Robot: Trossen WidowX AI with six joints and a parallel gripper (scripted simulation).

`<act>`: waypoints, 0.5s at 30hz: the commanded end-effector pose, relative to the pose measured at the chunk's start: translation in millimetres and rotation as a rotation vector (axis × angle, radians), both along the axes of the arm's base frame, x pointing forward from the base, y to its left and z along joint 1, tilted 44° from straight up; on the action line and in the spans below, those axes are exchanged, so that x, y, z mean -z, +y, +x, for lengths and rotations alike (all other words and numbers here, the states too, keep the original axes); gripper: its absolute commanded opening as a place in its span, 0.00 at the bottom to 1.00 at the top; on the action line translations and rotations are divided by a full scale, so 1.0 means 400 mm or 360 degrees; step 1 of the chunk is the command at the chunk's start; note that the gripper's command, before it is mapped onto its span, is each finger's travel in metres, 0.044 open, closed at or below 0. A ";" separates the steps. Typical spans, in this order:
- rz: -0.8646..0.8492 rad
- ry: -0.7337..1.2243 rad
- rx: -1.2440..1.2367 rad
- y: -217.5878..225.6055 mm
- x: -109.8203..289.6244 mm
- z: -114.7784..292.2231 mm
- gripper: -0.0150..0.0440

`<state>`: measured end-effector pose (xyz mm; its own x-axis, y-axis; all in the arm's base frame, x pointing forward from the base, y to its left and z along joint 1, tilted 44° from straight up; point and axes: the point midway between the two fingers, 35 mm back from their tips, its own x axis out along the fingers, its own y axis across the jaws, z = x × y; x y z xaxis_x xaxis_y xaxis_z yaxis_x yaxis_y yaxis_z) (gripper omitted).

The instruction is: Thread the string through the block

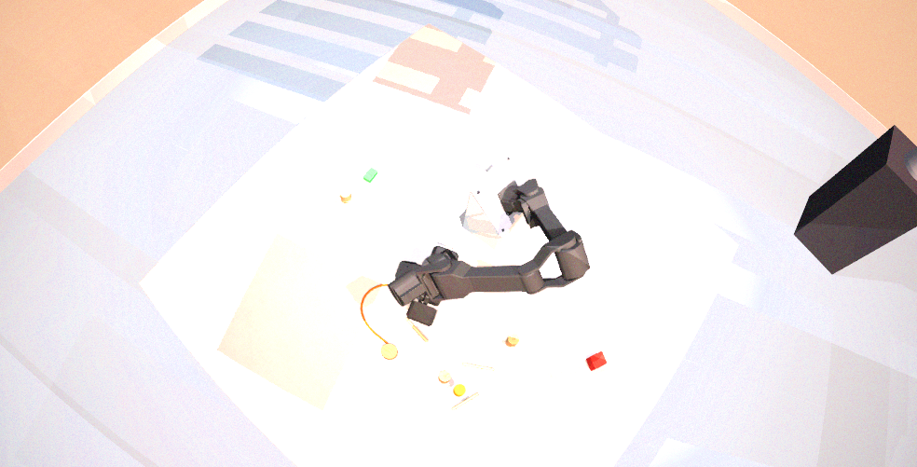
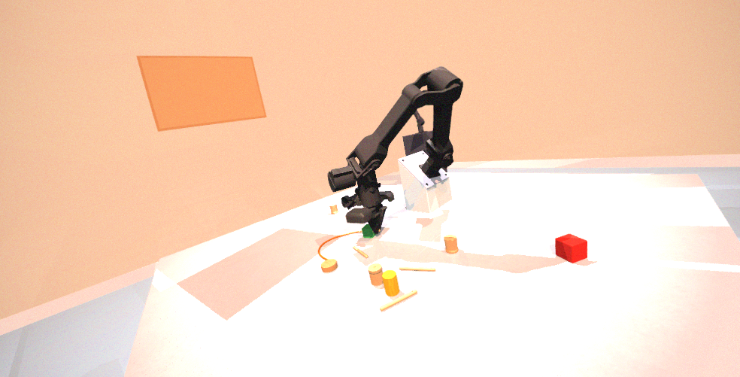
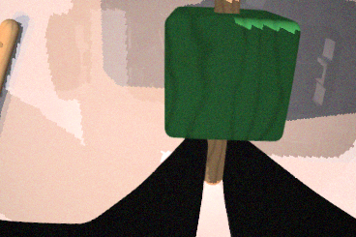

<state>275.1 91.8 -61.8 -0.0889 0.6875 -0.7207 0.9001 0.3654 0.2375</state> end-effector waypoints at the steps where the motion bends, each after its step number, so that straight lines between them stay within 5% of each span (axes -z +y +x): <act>1: 0.0000 0.0000 0.0000 0.000 0.000 0.000 0.25; 15: -0.0161 -0.0097 0.0014 0.011 0.002 -0.005 0.25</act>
<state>275.2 96.8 -62.1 -0.0440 0.6234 -0.7806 0.8877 0.3829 0.2558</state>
